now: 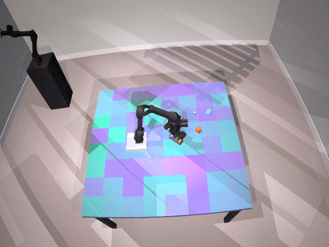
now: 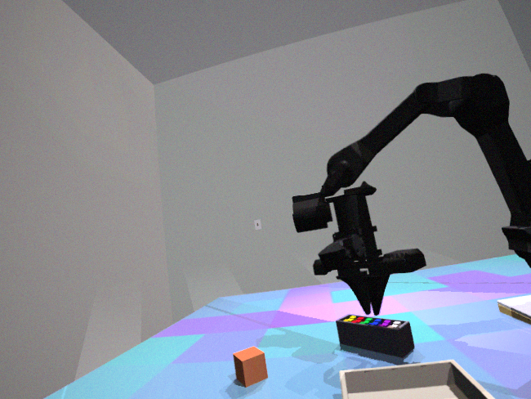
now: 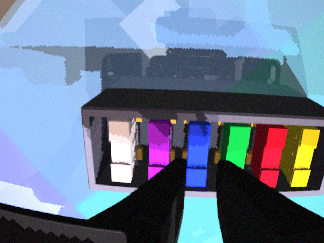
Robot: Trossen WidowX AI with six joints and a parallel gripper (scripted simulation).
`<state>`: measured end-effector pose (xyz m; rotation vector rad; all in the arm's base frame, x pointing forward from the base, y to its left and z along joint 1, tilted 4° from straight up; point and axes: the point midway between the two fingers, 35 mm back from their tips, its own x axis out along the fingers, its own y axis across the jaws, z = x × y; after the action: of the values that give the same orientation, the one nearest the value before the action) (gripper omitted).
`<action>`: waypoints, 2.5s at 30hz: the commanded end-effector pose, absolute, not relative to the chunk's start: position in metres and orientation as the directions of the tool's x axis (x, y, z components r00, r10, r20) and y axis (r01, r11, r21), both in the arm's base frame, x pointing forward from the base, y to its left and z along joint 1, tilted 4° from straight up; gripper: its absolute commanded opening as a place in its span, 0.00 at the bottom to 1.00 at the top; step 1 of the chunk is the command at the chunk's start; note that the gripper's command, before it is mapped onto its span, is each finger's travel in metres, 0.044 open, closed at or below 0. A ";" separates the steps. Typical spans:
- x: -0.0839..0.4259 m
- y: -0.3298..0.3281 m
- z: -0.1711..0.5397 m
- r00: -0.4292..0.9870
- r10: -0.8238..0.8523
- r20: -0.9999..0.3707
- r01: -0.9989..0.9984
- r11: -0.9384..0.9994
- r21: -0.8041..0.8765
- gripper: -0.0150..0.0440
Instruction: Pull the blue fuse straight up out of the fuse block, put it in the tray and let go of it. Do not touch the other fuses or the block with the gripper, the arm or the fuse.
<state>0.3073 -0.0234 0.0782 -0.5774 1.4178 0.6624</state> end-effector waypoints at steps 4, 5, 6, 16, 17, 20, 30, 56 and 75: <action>0.307 -0.023 0.070 0.032 0.069 -0.997 -0.716 0.698 0.026 0.36; 0.307 -0.023 0.070 0.032 0.069 -0.997 -0.716 0.698 0.026 0.36; 0.307 -0.023 0.070 0.032 0.069 -0.997 -0.716 0.698 0.026 0.36; 0.307 -0.023 0.070 0.032 0.069 -0.997 -0.716 0.698 0.026 0.36; 0.307 -0.023 0.070 0.032 0.069 -0.997 -0.716 0.698 0.026 0.36; 0.307 -0.022 0.068 0.032 0.069 -0.997 -0.716 0.698 0.026 0.36; 0.307 -0.022 0.060 0.032 0.069 -0.997 -0.716 0.698 0.026 0.36; 0.307 -0.022 0.064 0.032 0.073 -0.997 -0.720 0.694 0.027 0.25; 0.307 -0.022 0.074 0.032 0.072 -0.997 -0.719 0.695 0.027 0.25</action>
<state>0.3065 -0.0221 0.0705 -0.5759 1.4221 0.6650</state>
